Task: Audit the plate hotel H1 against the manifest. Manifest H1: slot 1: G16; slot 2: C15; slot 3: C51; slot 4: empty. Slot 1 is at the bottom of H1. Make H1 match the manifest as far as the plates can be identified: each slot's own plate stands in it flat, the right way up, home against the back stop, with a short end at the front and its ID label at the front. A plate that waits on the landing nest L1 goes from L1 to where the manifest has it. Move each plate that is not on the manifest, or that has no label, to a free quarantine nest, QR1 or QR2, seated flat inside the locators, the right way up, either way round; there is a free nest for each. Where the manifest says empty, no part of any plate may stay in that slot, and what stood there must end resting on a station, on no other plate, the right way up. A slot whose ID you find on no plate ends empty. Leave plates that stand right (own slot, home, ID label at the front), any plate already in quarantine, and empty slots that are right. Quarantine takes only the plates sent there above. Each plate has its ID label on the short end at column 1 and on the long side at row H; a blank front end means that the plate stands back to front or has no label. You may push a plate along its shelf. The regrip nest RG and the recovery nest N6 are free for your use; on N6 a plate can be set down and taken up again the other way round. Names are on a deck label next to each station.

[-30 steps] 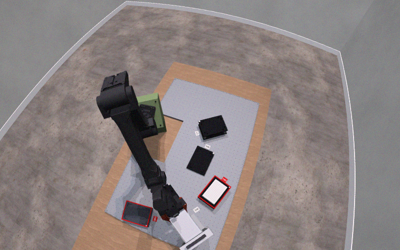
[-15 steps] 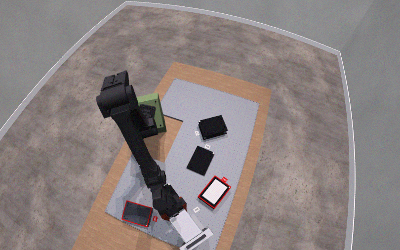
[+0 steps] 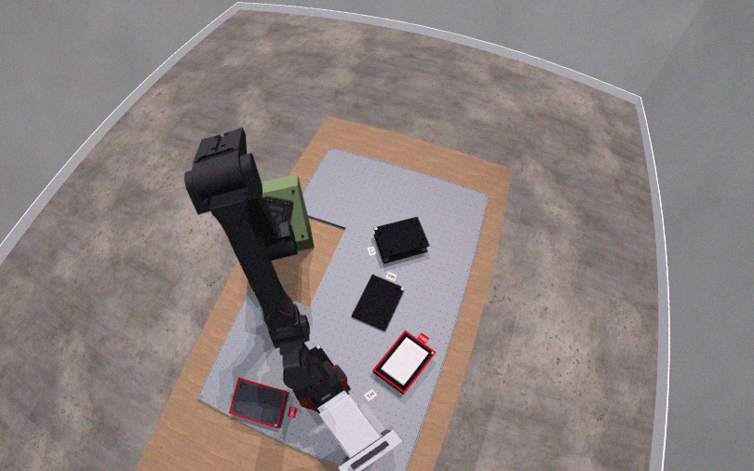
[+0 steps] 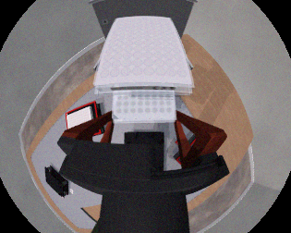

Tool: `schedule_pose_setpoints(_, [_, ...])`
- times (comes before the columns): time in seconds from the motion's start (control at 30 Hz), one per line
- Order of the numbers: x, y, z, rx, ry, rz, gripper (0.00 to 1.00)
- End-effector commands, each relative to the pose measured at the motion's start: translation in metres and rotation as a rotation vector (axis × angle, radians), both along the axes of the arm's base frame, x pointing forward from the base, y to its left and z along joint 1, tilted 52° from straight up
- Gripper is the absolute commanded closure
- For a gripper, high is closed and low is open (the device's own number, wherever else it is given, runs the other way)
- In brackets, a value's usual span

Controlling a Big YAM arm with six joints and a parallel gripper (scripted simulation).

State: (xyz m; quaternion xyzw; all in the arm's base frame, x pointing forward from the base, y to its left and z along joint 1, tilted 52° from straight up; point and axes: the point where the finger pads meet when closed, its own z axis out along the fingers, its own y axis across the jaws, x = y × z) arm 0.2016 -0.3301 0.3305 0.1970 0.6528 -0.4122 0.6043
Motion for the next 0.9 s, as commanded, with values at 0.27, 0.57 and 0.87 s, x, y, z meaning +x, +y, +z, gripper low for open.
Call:
schedule_pose_setpoints(0.27, [-0.014,0.010,0.003,-0.047,-0.017,-0.004,0.14])
schedule_pose_setpoints(0.57, [-0.020,0.014,-0.004,-0.044,-0.020,-0.004,0.14])
schedule_pose_setpoints(0.87, [-0.026,0.018,-0.013,-0.043,-0.020,-0.004,0.14])
